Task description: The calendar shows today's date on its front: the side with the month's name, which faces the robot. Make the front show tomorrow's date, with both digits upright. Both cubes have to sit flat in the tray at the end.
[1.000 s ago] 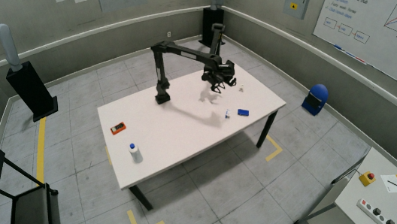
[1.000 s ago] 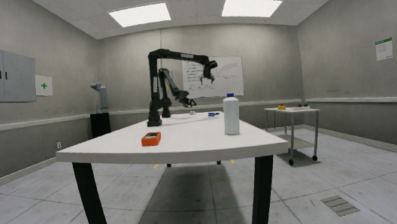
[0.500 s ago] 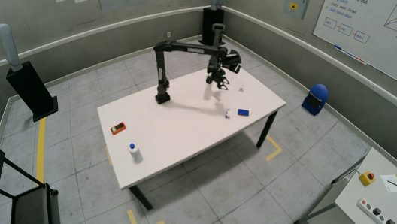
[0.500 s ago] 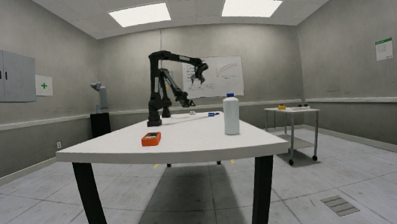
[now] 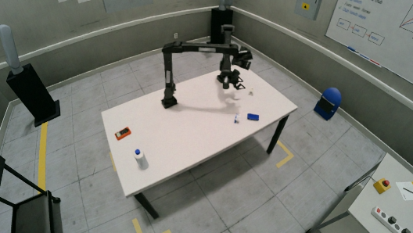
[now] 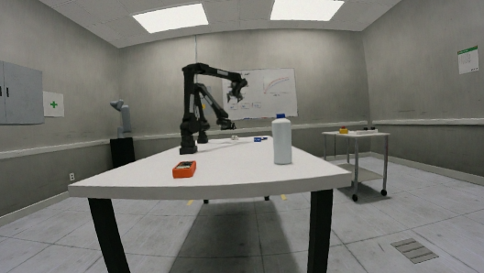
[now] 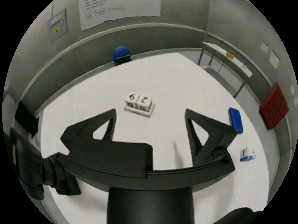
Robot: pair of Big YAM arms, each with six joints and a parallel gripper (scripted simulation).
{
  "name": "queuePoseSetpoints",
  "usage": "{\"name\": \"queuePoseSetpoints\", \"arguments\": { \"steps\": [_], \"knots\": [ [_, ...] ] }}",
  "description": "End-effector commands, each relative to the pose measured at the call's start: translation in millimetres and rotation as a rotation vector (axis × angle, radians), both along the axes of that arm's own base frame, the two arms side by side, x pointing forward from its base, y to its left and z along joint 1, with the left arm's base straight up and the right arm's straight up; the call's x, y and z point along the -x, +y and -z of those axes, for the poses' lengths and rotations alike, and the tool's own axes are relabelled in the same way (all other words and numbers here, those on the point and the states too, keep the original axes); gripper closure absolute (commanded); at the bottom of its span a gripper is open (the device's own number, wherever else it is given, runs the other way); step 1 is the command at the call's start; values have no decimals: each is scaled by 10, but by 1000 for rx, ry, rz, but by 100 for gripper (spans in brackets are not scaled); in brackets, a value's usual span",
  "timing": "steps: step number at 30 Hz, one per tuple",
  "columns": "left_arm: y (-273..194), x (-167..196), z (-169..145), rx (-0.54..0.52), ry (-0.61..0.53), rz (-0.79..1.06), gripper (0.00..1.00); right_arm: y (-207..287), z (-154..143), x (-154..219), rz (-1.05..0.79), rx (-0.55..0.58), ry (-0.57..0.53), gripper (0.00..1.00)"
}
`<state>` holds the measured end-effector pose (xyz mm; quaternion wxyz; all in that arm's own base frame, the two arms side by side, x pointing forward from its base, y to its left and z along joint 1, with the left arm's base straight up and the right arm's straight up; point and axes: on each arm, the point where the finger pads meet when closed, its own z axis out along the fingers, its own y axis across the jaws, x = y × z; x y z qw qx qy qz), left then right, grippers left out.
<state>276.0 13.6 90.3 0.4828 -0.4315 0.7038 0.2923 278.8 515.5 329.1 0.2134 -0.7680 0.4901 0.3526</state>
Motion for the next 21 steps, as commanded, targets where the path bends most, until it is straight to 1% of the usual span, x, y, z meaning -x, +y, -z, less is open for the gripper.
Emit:
{"name": "queuePoseSetpoints", "arguments": {
  "steps": [1, 3, 4, 6, 9, 15, 21],
  "knots": [
    [324, 102, -1, -41, -6, -118, 0, 69, -340, -159, 18, -50, -24, 0],
    [340, 102, -6, -50, 7, -117, 0, 61, -364, -153, 18, -53, -27, 0],
    [345, 108, -3, -55, 20, -113, 11, 53, -391, -145, 18, -57, -30, 0],
    [345, 108, -3, -55, 20, -113, 11, 53, -391, -145, 18, -57, -30, 0],
    [301, -15, -71, -51, 52, -93, 45, 47, -410, -140, 18, -59, -32, 0],
    [376, -91, -28, -43, 270, -52, 46, 47, -410, -140, 18, -59, -32, 0],
    [476, -142, 61, -7, 485, 5, 46, 47, -410, -140, 18, -59, -32, 0]
  ]
}}
